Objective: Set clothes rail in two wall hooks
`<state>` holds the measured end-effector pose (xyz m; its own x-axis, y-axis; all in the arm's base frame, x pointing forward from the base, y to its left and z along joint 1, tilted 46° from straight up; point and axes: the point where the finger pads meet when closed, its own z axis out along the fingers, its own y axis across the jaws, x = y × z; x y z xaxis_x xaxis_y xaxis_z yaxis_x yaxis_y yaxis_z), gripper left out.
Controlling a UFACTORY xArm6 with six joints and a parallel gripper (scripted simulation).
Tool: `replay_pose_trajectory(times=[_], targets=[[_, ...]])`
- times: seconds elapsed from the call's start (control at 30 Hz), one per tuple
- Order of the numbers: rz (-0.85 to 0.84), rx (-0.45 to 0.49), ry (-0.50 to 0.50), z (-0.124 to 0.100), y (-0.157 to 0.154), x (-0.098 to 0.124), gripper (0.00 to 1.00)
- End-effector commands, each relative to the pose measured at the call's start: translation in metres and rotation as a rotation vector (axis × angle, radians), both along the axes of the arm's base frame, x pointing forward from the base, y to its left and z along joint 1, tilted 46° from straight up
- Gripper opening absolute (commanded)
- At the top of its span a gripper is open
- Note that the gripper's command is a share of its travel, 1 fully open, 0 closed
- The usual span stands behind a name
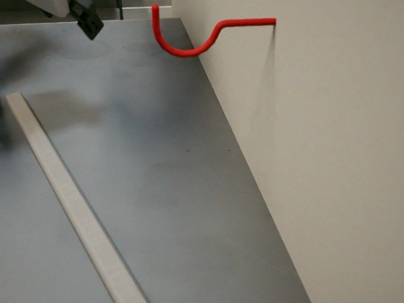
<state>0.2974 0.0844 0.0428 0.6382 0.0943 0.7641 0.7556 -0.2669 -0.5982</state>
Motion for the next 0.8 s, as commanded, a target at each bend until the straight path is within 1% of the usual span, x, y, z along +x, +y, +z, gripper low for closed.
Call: replay_pose_trajectory(times=[0.0, 0.13, 0.2, 0.3, 0.37, 0.53, 0.57, 0.7, 0.77], targets=[[-0.011, -0.021, 0.165, -0.011, -0.009, 0.0, 1.0], [-0.028, -0.038, 0.282, -0.019, -0.015, -0.002, 1.0], [-0.028, -0.038, 0.282, -0.019, -0.015, -0.002, 1.0], [-0.046, -0.054, 0.379, -0.03, -0.025, -0.003, 1.0], [-0.058, -0.065, 0.443, -0.031, -0.026, -0.003, 1.0], [-0.096, -0.094, 0.602, -0.042, -0.036, -0.004, 1.0], [-0.1, -0.097, 0.617, -0.042, -0.036, -0.004, 1.0], [-0.138, -0.123, 0.742, -0.054, -0.048, -0.005, 1.0], [-0.138, -0.123, 0.742, -0.054, -0.048, -0.005, 1.0]])
